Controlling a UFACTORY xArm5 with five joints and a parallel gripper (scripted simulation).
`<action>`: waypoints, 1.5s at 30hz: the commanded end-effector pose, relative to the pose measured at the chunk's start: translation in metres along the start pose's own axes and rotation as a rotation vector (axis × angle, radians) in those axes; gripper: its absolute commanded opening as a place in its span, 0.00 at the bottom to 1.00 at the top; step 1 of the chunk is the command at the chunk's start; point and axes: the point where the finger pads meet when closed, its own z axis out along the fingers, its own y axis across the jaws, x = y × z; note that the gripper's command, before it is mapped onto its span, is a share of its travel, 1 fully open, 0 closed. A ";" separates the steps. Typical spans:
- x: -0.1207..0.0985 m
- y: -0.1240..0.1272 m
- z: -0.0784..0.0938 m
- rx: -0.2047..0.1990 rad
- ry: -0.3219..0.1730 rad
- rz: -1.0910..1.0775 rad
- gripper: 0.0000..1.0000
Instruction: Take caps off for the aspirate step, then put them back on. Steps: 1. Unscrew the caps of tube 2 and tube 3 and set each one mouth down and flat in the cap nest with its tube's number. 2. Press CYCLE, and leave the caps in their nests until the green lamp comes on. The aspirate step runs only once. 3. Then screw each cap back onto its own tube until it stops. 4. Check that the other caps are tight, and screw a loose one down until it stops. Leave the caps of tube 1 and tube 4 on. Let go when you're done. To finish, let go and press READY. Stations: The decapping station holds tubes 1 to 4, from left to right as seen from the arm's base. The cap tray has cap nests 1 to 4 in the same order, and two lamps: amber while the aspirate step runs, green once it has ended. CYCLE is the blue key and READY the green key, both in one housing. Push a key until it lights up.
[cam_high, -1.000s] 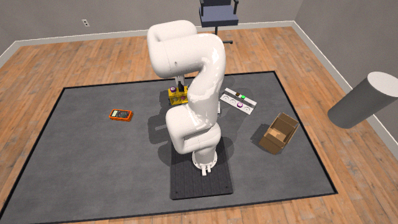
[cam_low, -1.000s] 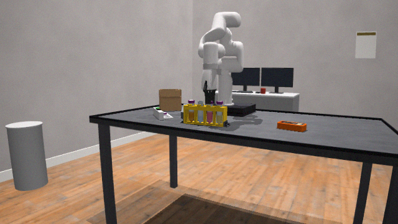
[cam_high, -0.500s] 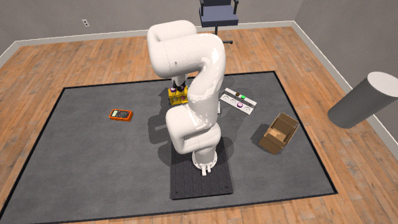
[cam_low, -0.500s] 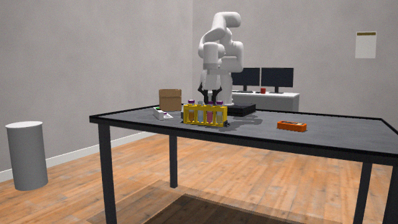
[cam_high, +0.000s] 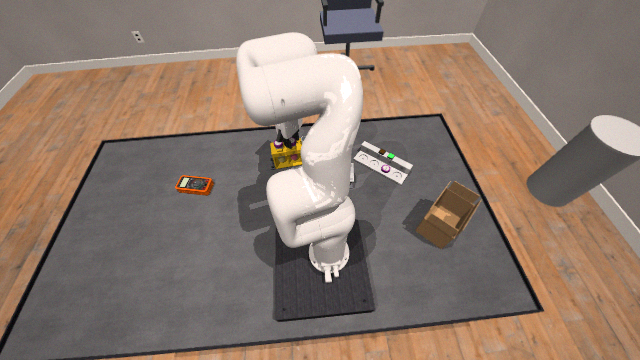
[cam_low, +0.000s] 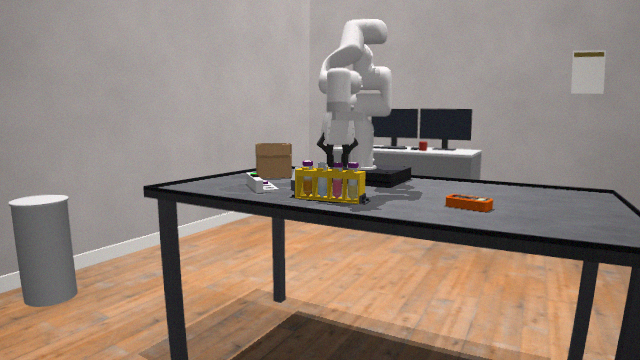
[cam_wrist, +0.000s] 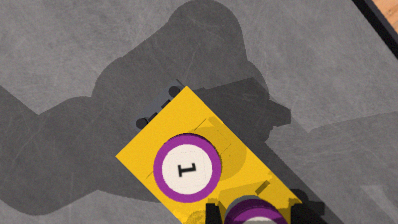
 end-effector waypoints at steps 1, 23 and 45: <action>0.001 0.001 -0.002 0.001 0.007 0.000 0.46; 0.001 0.001 -0.002 -0.003 0.006 -1.245 0.46; 0.001 0.001 -0.002 -0.004 0.006 -1.429 0.00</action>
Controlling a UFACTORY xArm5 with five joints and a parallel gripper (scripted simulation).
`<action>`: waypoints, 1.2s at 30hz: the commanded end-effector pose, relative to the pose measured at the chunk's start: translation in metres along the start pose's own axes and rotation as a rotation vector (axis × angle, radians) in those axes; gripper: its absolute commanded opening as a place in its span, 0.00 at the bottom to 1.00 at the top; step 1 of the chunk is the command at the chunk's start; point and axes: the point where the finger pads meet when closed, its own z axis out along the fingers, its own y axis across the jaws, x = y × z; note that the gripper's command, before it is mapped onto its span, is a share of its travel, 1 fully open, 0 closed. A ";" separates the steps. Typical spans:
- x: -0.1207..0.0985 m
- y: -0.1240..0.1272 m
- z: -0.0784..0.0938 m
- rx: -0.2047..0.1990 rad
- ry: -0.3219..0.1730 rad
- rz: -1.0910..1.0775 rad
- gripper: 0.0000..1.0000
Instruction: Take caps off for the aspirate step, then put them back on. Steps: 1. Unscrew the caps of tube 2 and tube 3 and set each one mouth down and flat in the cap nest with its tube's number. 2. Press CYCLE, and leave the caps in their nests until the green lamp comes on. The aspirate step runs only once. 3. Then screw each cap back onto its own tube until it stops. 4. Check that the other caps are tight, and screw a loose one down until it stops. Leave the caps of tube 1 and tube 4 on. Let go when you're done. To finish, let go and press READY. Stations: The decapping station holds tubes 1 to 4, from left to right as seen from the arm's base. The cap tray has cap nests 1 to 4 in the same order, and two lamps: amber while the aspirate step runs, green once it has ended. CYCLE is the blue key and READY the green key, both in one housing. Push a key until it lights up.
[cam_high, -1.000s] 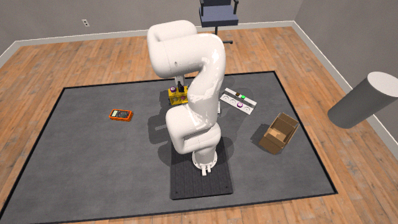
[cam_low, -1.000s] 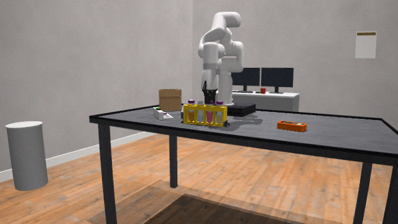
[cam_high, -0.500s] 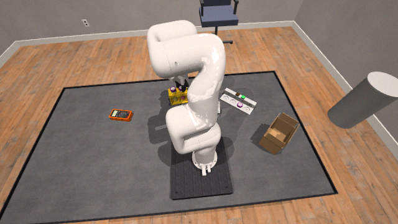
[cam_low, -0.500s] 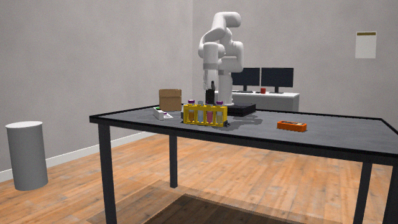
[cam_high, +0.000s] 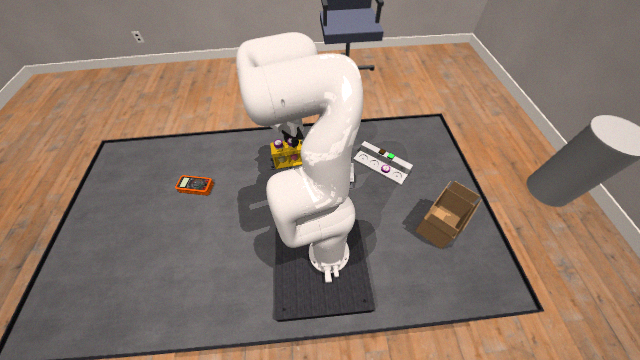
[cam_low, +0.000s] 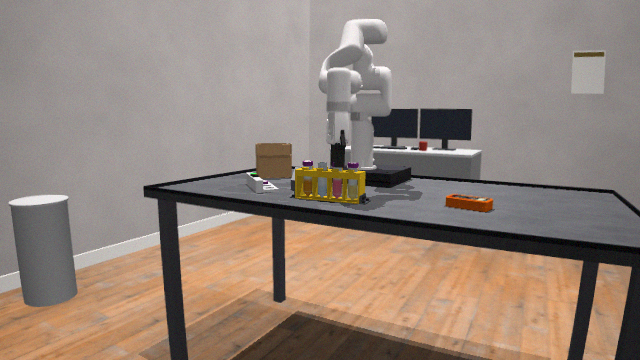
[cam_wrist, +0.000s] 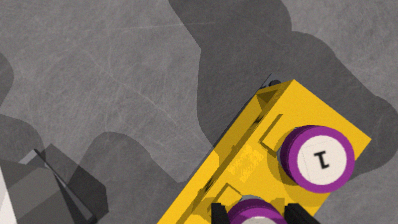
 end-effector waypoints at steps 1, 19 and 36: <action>-0.001 0.001 -0.001 -0.006 0.002 0.000 0.00; -0.001 0.001 -0.001 -0.005 0.004 0.750 0.00; -0.001 0.001 0.000 -0.004 0.005 1.287 0.00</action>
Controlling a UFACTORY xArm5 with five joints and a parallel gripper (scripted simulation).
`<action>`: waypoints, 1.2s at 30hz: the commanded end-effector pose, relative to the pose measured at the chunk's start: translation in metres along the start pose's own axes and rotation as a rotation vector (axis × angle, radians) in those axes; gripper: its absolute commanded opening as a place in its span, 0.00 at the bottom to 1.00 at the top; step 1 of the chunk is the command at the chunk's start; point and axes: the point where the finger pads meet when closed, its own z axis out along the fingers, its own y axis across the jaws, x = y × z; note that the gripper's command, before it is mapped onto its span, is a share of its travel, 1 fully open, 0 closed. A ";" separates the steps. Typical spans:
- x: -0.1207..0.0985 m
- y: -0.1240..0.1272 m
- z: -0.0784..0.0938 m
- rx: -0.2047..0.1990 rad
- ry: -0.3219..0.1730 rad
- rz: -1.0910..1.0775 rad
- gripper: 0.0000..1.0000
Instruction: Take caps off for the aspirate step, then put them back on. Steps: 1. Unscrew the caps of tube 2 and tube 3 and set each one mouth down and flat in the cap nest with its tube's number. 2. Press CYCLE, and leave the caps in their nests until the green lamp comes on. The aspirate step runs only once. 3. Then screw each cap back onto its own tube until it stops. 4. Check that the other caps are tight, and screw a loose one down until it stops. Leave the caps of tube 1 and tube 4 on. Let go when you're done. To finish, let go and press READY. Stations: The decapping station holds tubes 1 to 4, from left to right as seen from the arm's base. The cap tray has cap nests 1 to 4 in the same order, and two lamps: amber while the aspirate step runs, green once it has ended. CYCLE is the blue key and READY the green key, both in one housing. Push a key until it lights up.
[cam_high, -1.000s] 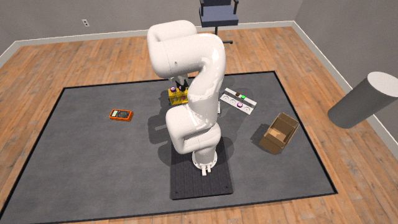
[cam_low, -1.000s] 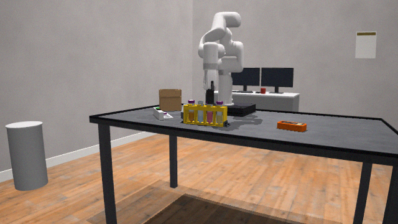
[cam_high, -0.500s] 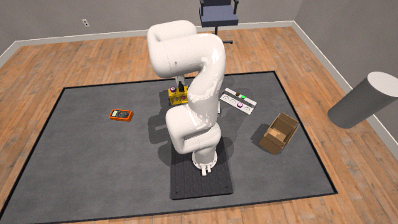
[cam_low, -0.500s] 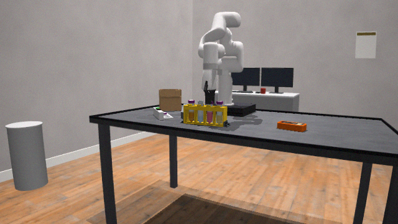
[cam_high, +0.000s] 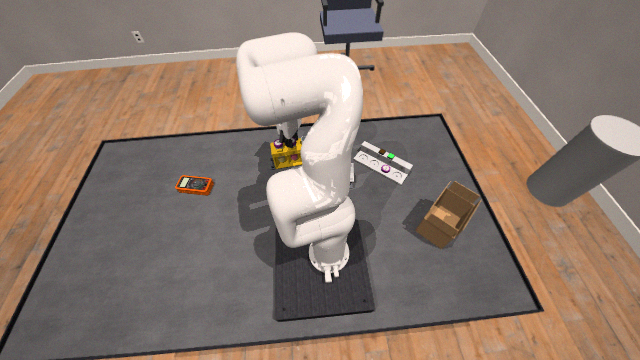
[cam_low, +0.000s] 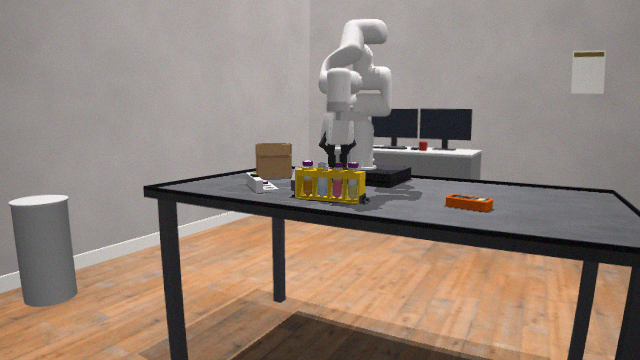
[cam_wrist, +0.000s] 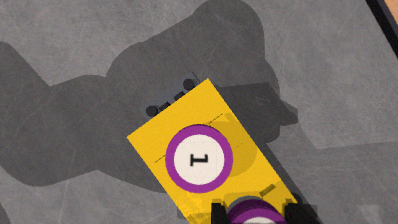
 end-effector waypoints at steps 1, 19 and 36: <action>0.001 0.001 -0.002 0.000 0.006 0.011 0.00; 0.001 0.001 -0.017 0.000 0.006 0.011 0.46; -0.023 0.008 -0.047 -0.001 0.006 -0.239 0.46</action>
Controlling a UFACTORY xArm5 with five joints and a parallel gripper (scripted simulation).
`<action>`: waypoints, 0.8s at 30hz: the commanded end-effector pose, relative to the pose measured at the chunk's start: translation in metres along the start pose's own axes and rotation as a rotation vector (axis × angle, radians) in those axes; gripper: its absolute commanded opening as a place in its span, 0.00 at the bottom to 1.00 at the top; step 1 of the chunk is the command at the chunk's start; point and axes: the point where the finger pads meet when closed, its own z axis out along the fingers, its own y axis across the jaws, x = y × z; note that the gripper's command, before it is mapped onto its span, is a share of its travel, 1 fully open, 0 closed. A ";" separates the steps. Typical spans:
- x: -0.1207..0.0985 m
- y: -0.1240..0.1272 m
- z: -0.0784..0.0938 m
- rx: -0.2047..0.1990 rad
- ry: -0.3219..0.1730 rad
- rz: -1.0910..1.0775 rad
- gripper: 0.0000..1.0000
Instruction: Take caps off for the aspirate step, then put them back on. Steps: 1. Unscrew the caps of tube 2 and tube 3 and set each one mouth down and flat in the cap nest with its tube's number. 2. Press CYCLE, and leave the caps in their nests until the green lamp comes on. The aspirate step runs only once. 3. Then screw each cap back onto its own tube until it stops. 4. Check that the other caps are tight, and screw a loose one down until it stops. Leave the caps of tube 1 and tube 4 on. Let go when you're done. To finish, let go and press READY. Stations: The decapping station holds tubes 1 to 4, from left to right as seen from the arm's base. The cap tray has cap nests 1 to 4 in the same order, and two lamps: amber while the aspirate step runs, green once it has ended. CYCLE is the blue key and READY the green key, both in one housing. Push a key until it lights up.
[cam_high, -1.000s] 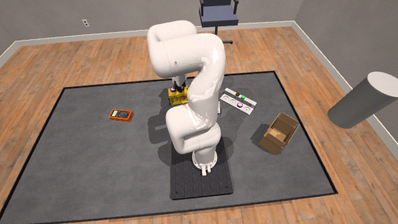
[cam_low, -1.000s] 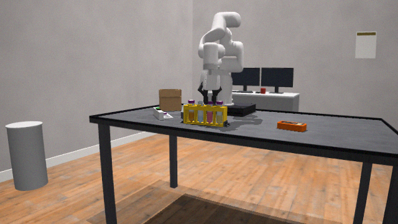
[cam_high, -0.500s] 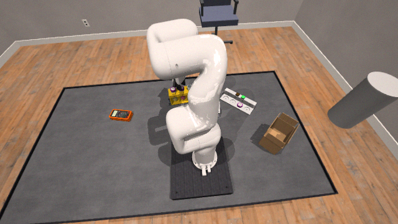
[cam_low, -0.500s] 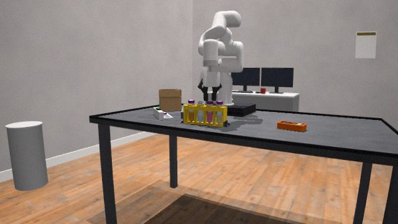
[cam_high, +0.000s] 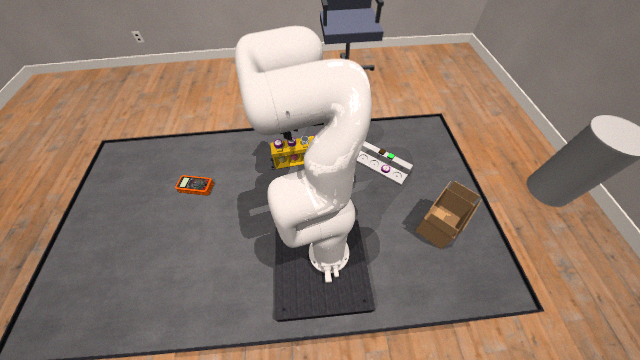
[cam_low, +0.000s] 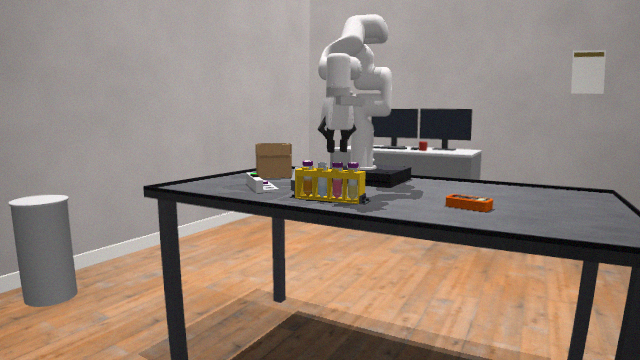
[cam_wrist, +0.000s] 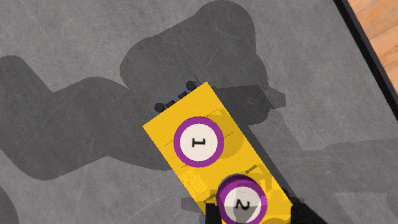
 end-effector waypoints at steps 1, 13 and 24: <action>-0.029 0.009 -0.001 0.000 0.005 -0.279 0.46; -0.086 0.024 -0.001 -0.001 0.004 -0.870 0.46; -0.138 0.037 -0.001 -0.003 0.004 -1.353 0.46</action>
